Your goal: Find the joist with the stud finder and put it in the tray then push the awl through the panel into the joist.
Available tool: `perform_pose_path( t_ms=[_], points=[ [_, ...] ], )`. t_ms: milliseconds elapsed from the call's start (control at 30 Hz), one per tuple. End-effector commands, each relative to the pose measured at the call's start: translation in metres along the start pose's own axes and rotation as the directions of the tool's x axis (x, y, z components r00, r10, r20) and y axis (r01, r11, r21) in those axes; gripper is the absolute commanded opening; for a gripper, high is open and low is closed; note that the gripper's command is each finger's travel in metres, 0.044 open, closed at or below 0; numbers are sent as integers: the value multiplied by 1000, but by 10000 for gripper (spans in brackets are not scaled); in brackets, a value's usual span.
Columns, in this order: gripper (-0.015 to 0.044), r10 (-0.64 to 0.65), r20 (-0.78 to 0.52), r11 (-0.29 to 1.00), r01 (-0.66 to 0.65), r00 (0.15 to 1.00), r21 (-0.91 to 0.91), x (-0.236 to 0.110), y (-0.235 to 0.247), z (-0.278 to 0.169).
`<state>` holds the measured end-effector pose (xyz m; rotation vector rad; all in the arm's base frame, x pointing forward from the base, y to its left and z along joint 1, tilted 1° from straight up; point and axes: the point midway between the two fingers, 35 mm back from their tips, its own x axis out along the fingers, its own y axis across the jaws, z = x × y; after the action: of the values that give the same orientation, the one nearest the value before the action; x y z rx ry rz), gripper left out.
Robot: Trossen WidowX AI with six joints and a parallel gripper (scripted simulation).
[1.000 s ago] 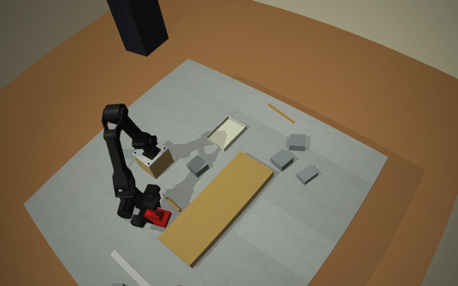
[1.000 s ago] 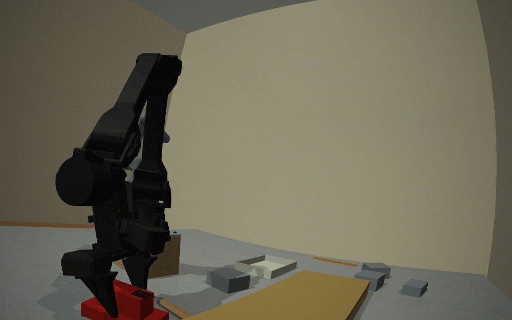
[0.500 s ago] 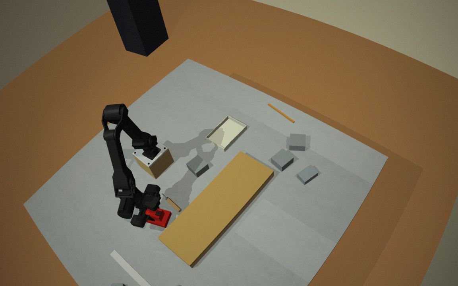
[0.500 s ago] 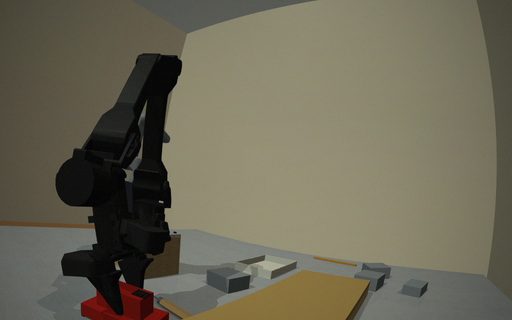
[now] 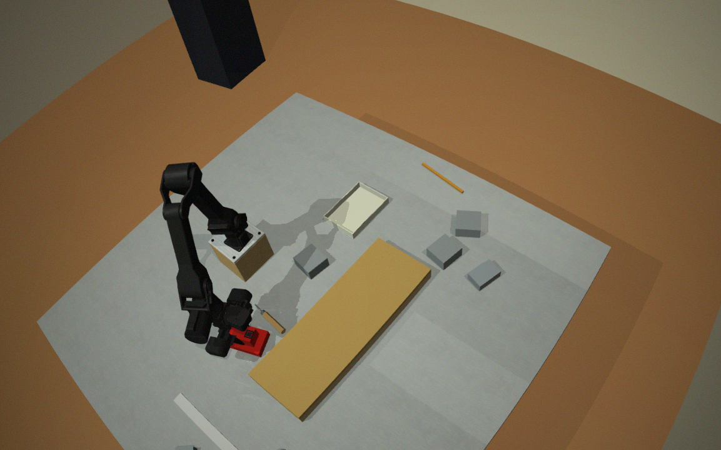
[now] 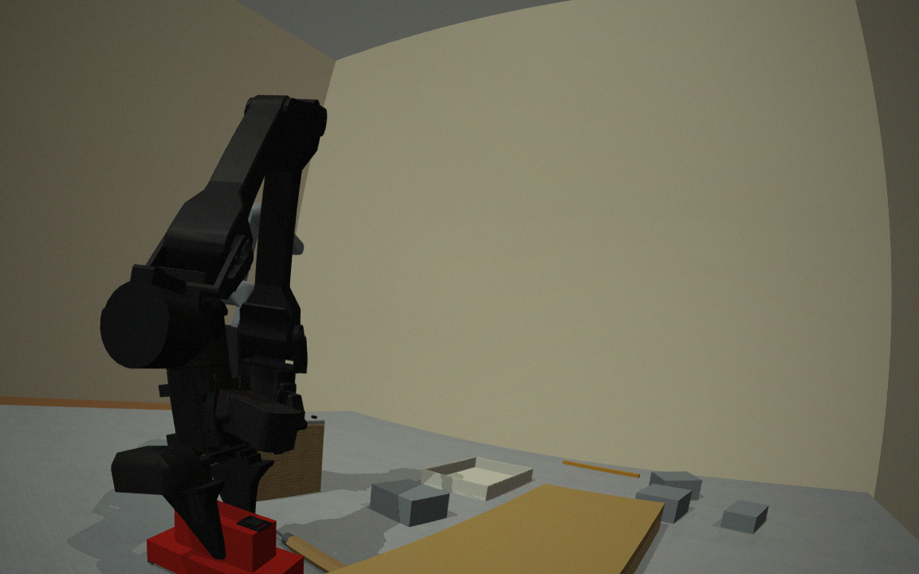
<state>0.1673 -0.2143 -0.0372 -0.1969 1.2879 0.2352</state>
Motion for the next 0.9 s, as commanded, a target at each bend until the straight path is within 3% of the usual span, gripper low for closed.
perform_pose_path(
  t_ms=[0, 433, 867],
  points=[
    [4, -13, 2, 1000, 13, 1000, -8, -15, -6, 6],
    [0, -13, 2, 1000, 13, 1000, -8, -94, -2, 27],
    [0, -42, -12, 994, 43, 999, 99, -94, -30, 64]
  ],
)
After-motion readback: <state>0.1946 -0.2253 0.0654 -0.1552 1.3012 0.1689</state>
